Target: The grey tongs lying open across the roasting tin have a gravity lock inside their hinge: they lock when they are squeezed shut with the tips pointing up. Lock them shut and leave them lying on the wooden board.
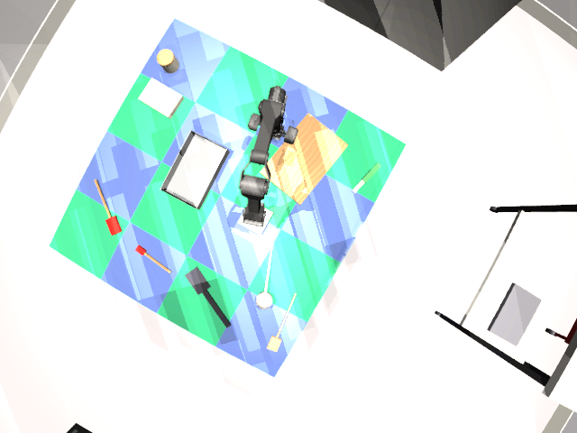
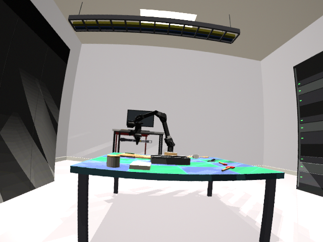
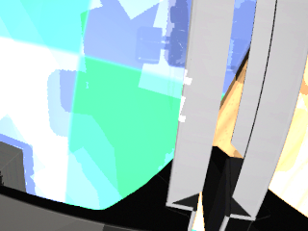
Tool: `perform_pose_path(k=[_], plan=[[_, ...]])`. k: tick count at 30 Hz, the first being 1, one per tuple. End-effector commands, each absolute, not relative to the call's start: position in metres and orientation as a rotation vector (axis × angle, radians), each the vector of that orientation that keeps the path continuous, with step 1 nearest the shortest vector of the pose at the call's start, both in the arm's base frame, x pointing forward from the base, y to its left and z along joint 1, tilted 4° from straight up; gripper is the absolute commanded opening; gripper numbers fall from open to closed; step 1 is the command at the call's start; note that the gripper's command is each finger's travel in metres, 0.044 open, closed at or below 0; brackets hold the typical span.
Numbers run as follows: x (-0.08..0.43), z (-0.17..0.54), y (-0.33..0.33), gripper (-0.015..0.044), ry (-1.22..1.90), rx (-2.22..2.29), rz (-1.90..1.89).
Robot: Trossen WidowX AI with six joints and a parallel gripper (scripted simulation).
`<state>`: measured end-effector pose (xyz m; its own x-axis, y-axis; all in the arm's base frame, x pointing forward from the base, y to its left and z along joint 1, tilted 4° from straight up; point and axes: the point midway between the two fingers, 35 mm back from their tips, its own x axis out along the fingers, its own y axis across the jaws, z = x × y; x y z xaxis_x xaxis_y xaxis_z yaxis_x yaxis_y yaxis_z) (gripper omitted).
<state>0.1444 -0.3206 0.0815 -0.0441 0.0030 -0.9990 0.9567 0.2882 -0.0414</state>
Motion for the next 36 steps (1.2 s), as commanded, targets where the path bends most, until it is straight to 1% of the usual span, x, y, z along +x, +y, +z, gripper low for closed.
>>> perform_pose_path(k=[1, 21, 29, 36], plan=[[0.118, 0.084, -0.331, -0.0150, 1.328, 1.046, -1.107], [-0.003, 0.090, -0.348, -0.0150, 1.111, 1.361, -1.454], [-0.007, 0.090, -0.348, -0.0150, 1.101, 1.368, -1.467], [-0.006, 0.088, -0.350, -0.0150, 1.059, 1.275, -1.508]])
